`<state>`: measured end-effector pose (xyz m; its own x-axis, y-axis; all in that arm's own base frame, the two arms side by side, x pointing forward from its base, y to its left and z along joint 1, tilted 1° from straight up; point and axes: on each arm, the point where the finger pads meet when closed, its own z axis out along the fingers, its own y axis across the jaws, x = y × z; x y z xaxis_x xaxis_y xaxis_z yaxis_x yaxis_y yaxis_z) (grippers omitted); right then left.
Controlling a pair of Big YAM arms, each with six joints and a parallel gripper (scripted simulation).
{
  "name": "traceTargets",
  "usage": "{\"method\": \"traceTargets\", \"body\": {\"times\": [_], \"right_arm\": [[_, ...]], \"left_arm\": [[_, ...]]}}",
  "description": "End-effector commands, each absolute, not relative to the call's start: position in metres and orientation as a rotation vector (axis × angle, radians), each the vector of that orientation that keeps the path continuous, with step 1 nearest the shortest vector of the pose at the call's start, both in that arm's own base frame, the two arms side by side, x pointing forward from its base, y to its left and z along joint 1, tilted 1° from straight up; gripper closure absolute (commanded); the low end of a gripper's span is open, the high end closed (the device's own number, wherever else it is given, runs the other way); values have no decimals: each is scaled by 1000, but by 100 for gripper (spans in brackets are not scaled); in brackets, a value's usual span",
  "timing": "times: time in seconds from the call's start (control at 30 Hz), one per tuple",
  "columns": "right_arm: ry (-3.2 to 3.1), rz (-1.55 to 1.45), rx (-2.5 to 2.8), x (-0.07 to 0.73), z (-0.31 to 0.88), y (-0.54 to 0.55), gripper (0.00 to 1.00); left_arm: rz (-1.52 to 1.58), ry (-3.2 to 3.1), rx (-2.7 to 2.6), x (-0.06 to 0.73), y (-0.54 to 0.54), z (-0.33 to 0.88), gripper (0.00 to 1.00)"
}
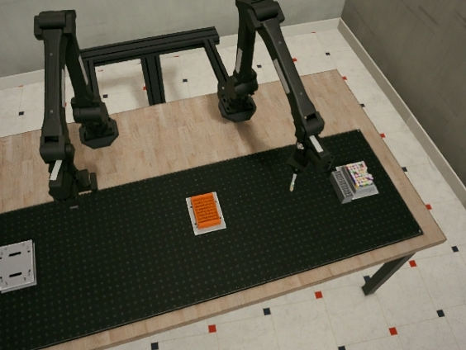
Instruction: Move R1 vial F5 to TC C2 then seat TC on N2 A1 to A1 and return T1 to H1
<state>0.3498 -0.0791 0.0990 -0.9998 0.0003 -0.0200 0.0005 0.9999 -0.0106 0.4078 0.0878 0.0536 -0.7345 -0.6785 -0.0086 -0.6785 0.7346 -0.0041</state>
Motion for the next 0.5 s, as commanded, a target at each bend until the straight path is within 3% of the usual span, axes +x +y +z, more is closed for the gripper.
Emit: {"method": "traceTargets", "body": {"times": [0.0,0.47], "right_arm": [[3135,-10,-12,350,99,-79,0],[3135,-10,-12,350,99,-79,0]], "left_arm": [[-7,2870,-1132,415,81,69,91],[-10,2874,-1134,413,60,66,91]]}}
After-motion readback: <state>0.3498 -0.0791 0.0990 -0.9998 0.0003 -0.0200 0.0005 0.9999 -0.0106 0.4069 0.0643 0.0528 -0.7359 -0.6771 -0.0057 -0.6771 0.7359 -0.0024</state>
